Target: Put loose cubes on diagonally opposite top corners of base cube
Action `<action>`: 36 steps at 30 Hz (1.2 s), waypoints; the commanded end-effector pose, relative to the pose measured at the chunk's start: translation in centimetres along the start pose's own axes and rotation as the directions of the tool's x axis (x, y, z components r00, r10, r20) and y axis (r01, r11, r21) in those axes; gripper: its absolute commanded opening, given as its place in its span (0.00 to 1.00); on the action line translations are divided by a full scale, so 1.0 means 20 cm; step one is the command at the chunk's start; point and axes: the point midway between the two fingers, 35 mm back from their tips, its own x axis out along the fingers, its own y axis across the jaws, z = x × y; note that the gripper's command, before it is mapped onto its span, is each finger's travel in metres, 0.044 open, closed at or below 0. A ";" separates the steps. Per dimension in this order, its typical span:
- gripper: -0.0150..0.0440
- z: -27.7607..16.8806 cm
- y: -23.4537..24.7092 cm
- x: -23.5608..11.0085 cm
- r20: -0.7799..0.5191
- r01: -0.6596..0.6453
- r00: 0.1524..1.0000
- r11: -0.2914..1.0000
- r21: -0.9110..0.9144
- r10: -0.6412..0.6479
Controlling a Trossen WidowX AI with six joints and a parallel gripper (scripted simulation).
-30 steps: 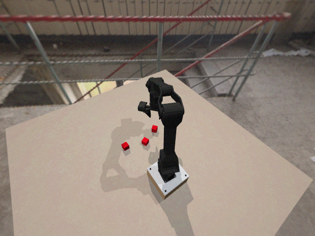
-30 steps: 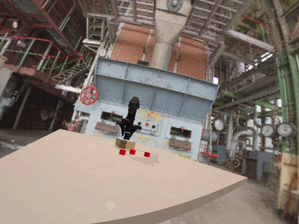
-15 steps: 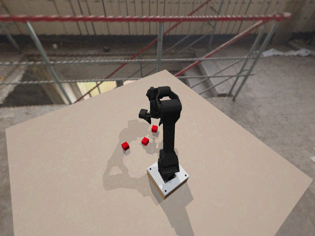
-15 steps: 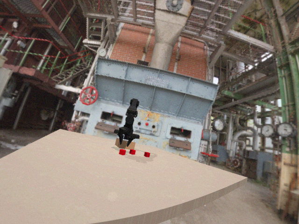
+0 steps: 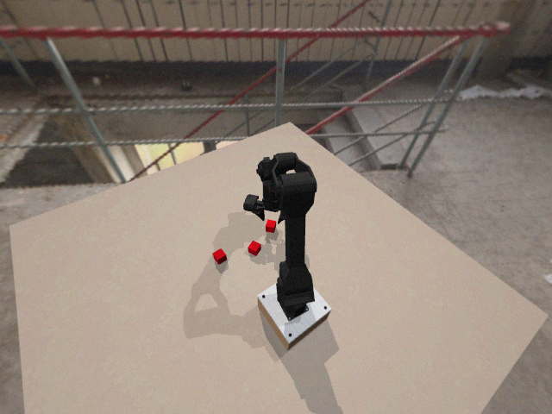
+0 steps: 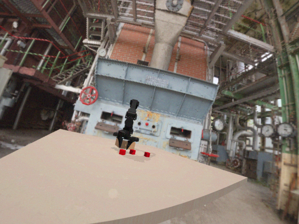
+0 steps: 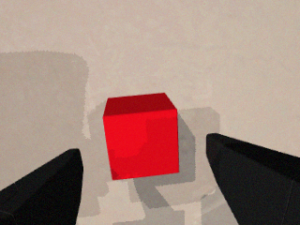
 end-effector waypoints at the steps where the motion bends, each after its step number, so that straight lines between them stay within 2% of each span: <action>1: 0.70 -0.01 0.00 0.05 -0.009 -0.002 1.000 1.000 0.005 0.002; 13: 0.70 -0.01 0.00 0.13 -0.009 -0.002 1.000 1.000 0.005 0.002; 19: 0.44 -0.01 0.00 0.13 -0.009 -0.002 1.000 1.000 0.005 0.002; 24: 0.43 -0.01 0.00 0.12 -0.009 -0.002 1.000 1.000 0.005 0.002; 36: 0.43 0.01 0.01 -0.06 -0.009 -0.002 1.000 1.000 0.005 0.002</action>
